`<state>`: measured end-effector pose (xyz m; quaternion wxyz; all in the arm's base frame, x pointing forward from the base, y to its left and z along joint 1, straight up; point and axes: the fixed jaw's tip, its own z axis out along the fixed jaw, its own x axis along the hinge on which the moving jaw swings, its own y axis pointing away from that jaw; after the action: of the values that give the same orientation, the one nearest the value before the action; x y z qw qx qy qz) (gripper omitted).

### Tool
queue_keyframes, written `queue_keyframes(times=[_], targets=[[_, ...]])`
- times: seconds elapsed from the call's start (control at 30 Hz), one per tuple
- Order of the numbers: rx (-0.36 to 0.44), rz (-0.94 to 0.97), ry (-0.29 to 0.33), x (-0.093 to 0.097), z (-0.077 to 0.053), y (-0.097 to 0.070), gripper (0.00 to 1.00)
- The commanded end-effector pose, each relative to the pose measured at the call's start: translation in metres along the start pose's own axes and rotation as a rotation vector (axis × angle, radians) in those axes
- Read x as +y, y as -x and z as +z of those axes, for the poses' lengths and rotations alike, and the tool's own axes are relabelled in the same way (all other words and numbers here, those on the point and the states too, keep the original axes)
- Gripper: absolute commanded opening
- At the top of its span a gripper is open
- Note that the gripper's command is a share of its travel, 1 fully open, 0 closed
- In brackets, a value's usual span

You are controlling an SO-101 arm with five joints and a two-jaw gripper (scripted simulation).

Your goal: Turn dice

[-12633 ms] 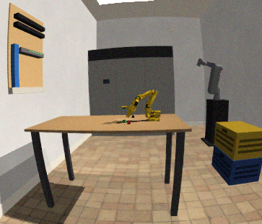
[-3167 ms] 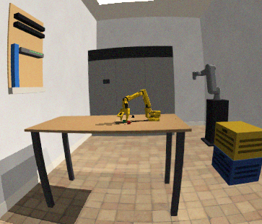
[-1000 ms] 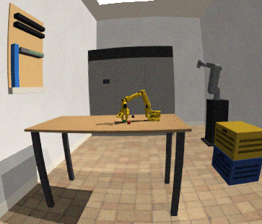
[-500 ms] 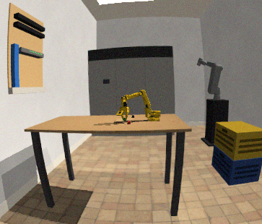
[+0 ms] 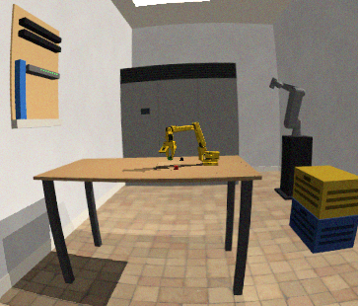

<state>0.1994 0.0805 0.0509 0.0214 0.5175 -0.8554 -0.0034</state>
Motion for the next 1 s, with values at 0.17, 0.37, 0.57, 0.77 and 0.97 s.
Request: queue_keyframes(times=[0.17, 0.37, 0.57, 0.77, 0.97], targets=[[-0.061, 0.014, -0.054, -0.01, -0.016, 0.003, 0.0], [-0.068, 0.112, -0.06, -0.032, -0.016, -0.007, 0.0], [-0.074, 0.215, -0.068, -0.054, -0.015, -0.021, 0.0], [-0.081, 0.362, -0.079, -0.083, -0.013, -0.045, 0.0], [-0.09, 0.429, -0.094, -0.097, -0.011, -0.058, 0.0]])
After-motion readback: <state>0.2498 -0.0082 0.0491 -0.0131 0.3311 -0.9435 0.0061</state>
